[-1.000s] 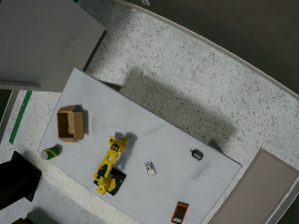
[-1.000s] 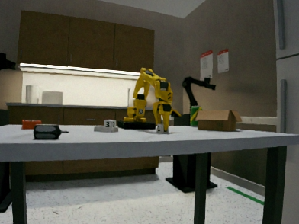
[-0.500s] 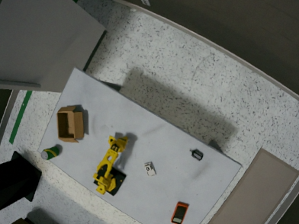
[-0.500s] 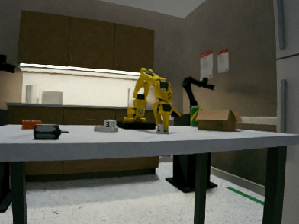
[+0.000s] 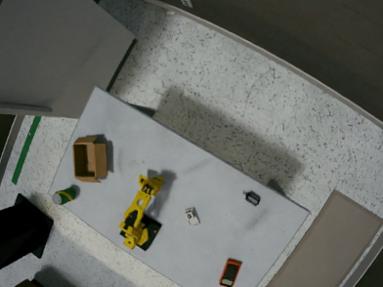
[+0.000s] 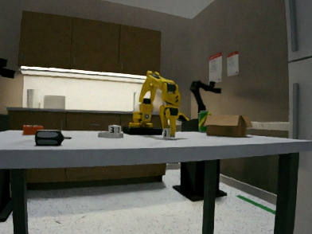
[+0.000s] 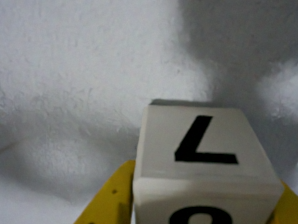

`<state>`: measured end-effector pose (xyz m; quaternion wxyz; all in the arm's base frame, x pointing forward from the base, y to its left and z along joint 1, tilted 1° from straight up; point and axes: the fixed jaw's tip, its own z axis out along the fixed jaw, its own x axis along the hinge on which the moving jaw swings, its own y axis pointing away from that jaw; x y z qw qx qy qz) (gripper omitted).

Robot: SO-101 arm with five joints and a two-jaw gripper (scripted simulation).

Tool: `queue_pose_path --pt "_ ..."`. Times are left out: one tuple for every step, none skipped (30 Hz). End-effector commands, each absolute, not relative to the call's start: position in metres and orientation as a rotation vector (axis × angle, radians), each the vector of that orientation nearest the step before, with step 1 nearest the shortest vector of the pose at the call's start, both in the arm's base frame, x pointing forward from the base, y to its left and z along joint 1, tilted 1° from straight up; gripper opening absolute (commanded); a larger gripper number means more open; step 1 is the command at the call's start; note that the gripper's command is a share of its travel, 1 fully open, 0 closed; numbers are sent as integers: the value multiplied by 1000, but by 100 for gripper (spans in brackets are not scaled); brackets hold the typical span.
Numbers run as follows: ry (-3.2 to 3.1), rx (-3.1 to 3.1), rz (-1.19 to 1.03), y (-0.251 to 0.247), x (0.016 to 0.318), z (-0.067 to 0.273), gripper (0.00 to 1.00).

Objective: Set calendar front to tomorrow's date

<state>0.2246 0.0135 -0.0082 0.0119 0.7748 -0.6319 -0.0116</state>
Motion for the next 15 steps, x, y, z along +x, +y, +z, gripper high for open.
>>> queue_pose_path --pt "-1975 2427 -21 14 228 6 0" --pt "-1975 2427 -21 14 228 9 0" --pt "-1975 2427 -21 14 228 9 0" --pt "-1975 2427 -21 14 228 9 0" --pt "-1975 2427 -21 14 228 12 0" --pt "-1975 2427 -21 13 227 15 0" --pt "-1975 2427 -21 13 227 18 0" --pt "-1975 2427 -21 13 227 21 0" --pt "-1975 2427 -21 13 227 23 0" --pt "-1975 2427 -21 13 227 26 0" --pt "-1975 2427 -21 13 226 28 0" --pt "-1975 2427 -21 13 226 29 0" --pt "-1975 2427 -21 13 226 31 0" --pt "-1975 2427 -21 13 226 32 0" --pt "-1975 2427 -21 13 226 33 0"
